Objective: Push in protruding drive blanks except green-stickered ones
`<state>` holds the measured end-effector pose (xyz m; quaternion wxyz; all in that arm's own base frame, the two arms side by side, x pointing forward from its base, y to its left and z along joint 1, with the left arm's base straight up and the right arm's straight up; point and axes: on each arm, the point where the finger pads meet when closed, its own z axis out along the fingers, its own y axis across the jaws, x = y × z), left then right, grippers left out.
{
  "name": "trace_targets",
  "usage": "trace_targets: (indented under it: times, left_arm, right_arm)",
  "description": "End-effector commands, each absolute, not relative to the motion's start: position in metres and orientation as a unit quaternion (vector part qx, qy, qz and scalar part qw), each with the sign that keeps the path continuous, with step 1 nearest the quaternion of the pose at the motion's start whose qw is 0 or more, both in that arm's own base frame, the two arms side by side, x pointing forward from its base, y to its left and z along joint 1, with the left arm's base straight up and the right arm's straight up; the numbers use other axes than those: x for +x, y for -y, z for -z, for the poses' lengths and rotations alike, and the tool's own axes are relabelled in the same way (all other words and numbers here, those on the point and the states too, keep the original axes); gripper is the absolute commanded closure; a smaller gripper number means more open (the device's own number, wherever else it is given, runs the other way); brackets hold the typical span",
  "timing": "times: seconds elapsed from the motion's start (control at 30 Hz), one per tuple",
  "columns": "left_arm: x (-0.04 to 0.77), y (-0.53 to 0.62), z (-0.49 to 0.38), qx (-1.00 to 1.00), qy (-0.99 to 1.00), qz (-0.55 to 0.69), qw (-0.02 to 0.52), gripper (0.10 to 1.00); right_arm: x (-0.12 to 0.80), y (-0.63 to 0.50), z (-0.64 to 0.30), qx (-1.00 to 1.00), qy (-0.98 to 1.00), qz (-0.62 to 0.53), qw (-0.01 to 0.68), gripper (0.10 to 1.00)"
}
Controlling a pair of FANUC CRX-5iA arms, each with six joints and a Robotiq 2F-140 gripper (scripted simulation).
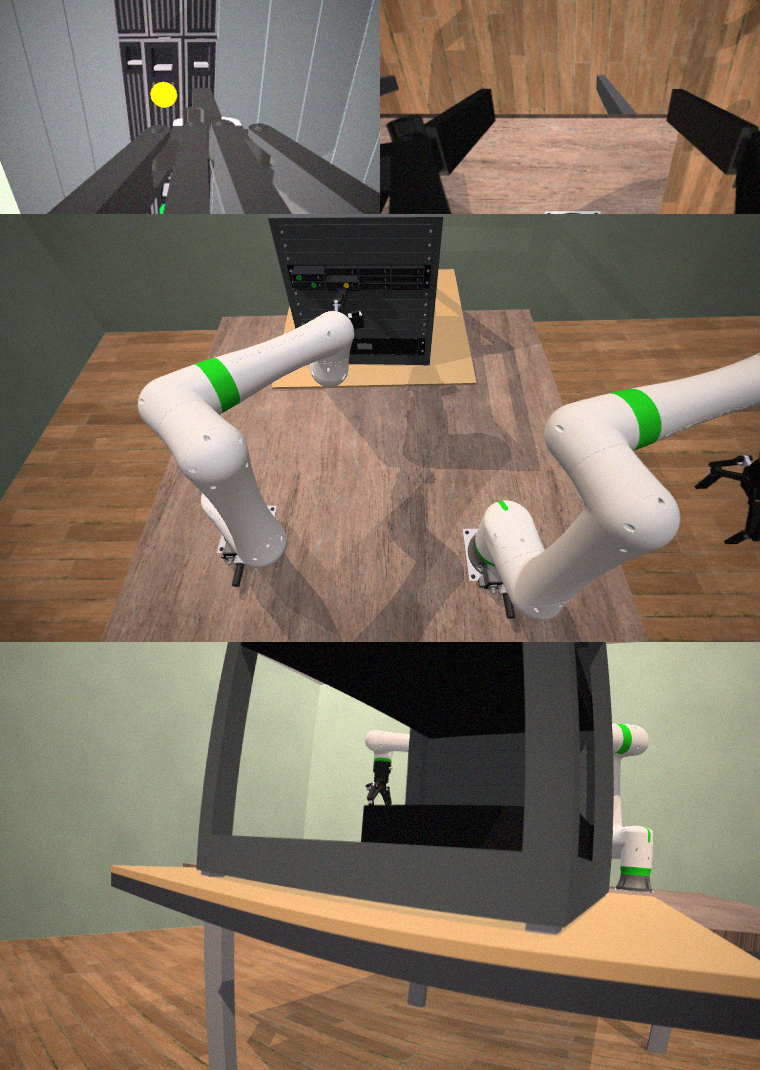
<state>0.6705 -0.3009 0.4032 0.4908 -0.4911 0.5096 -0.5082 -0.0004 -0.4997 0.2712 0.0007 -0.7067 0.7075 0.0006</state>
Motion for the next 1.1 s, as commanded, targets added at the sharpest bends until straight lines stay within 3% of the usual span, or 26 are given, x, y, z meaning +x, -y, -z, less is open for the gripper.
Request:
trace_targets:
  times: [0.0,1.07]
  left_arm:
    - [0.6708,0.3008,-0.4047,-0.491,-0.509,0.509,0.491,0.999]
    - [0.6768,0.301,-0.4047,-0.491,-0.509,0.509,0.491,0.999]
  right_arm:
    - [-0.0006,0.5,-0.272,-0.707,-0.708,0.0,0.0,0.098]
    - [-0.0006,0.5,-0.272,-0.707,-0.708,0.0,0.0,0.098]
